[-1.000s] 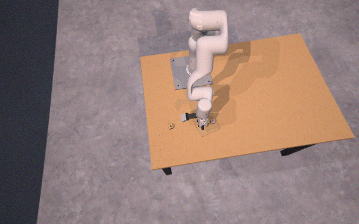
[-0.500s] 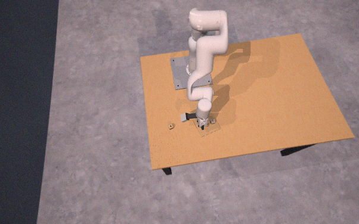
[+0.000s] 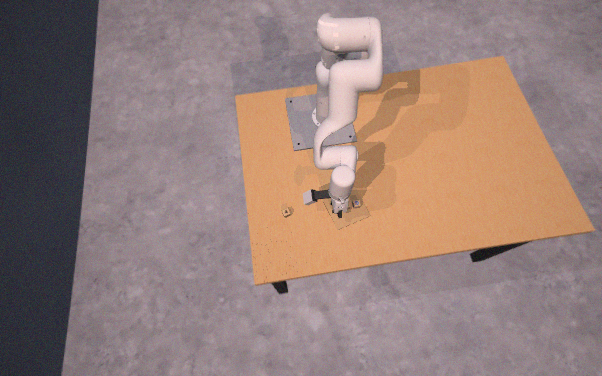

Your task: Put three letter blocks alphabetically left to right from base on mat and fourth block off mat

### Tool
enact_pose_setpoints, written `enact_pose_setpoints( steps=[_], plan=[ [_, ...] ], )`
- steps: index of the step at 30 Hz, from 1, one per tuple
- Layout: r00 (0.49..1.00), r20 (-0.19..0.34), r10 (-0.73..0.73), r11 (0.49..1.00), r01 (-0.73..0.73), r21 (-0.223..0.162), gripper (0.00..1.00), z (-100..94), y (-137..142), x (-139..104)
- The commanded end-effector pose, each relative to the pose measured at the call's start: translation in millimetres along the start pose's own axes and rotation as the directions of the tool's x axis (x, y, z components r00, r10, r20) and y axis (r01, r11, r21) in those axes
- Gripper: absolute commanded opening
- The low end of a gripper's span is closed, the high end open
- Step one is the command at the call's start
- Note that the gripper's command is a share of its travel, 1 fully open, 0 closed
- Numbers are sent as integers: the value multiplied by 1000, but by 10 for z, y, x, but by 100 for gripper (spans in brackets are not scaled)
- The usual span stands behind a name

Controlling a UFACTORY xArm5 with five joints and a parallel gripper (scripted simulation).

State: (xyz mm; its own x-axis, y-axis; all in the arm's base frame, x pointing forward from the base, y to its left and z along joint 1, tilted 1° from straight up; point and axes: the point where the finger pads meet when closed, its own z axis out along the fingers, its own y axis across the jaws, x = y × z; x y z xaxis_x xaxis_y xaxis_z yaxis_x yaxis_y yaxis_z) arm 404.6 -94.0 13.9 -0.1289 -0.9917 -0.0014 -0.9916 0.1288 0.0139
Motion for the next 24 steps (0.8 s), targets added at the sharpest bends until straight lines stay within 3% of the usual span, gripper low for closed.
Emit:
enact_pose_setpoints(
  steps=[1, 12, 24],
  plan=[
    [1000, 0, 0, 1000, 0, 3, 21, -11, -13, 1],
    [1000, 0, 0, 1000, 0, 3, 38, -11, -13, 1],
    [1000, 0, 0, 1000, 0, 3, 42, -11, -13, 1]
  ],
)
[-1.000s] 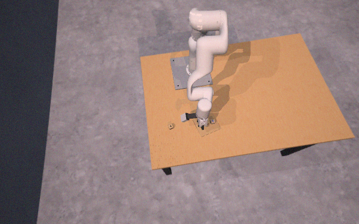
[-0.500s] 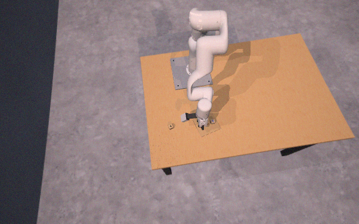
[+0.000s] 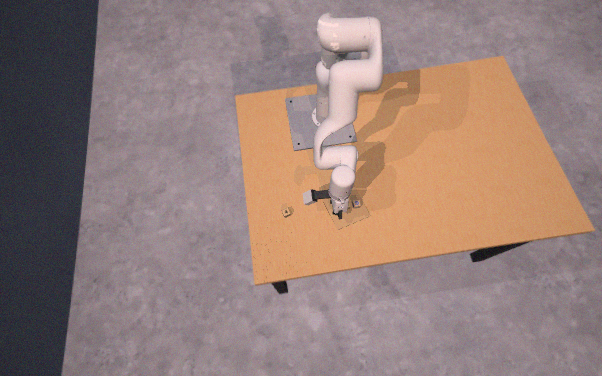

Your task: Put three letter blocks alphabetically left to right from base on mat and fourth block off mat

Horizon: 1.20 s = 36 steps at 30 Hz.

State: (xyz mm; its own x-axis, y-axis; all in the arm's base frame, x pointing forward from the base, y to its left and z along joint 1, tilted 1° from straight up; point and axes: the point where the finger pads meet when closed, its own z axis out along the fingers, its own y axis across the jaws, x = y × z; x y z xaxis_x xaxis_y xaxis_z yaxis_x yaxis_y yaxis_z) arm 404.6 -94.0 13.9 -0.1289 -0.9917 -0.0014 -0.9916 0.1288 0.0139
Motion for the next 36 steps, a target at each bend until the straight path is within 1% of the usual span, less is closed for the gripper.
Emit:
enact_pose_setpoints(
  steps=[1, 7, 9, 14, 22, 24, 27, 30, 35, 36],
  plan=[
    [1000, 0, 0, 1000, 0, 3, 42, -11, -13, 1],
    [1000, 0, 0, 1000, 0, 3, 42, -29, -13, 2],
    [1000, 0, 0, 1000, 0, 4, 42, -65, -13, 3],
    [1000, 0, 0, 1000, 0, 4, 42, -250, -12, 5],
    [1000, 0, 0, 1000, 0, 4, 42, -675, -10, 7],
    [1000, 0, 0, 1000, 0, 4, 42, -675, -10, 7],
    [1000, 0, 0, 1000, 0, 4, 42, -798, -9, 8],
    [1000, 0, 0, 1000, 0, 4, 42, -875, -9, 8],
    [1000, 0, 0, 1000, 0, 4, 42, -906, -9, 9],
    [1000, 0, 0, 1000, 0, 4, 100, -906, -9, 9]
  ],
)
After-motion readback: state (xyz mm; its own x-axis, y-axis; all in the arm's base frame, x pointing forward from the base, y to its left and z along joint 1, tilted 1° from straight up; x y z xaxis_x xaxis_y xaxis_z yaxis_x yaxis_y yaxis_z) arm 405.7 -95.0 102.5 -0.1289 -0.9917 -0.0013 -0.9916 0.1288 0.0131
